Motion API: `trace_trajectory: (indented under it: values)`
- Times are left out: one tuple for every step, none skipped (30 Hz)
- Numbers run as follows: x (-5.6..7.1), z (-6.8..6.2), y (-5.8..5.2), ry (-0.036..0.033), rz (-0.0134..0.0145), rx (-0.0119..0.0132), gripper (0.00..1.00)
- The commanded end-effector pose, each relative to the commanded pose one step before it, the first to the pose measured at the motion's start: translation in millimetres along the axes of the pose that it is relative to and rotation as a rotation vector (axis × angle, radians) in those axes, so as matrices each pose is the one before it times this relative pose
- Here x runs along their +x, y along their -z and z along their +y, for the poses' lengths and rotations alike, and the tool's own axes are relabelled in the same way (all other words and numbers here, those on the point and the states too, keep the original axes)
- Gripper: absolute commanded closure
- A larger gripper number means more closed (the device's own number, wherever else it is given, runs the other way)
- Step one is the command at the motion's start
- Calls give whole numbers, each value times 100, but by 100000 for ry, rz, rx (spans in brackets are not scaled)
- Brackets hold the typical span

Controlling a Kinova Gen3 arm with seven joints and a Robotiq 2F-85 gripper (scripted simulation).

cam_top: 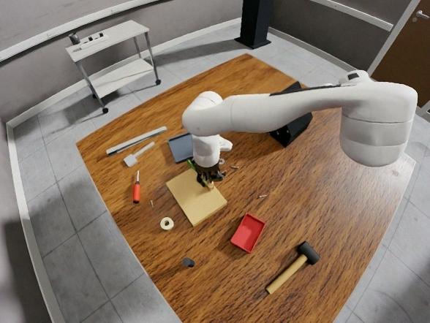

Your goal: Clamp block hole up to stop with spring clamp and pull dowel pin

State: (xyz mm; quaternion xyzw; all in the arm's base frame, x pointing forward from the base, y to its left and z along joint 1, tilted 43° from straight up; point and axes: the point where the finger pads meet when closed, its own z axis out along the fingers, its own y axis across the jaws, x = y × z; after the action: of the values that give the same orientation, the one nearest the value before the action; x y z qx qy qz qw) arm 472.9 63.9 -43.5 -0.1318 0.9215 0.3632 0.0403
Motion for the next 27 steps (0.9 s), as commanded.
trace_trajectory:
  values:
    - [-47, -42, 101, -242, -167, 118, 90]
    - [0, 0, 0, -150, 0, 0, 90]
    - [0, 0, 0, -149, 0, 0, 90]
    - [0, 0, 0, -148, 0, 0, 90]
    - [0, 0, 0, -147, 0, 0, 90]
    - [0, 0, 0, -146, 0, 0, 90]
    - [0, 0, 0, -145, 0, 0, 90]
    - [0, 0, 0, -144, 0, 0, 90]
    - [0, 0, 0, -143, 0, 0, 90]
    - [0, 0, 0, -142, 0, 0, 90]
    - [0, 0, 0, -142, 0, 0, 90]
    - [0, 0, 0, -141, 0, 0, 90]
    - [0, 0, 0, -140, 0, 0, 90]
    - [0, 0, 0, -139, 0, 0, 90]
    - [0, 0, 0, -138, 0, 0, 90]
    - [0, 0, 0, -137, 0, 0, 90]
    - [0, 0, 0, 0, 0, 0, 90]
    - [0, 0, 0, 0, 0, 0, 90]
    - [0, 0, 0, -136, 0, 0, 90]
    - [0, 0, 0, -135, 0, 0, 90]
    - [0, 0, 0, -134, 0, 0, 90]
    - [0, 0, 0, -133, 0, 0, 90]
    - [0, 0, 0, -132, 0, 0, 90]
    - [0, 0, 0, -131, 0, 0, 90]
    - [0, 0, 0, -130, 0, 0, 90]
    - [0, 0, 0, -129, 0, 0, 90]
    - [0, 0, 0, -128, 0, 0, 90]
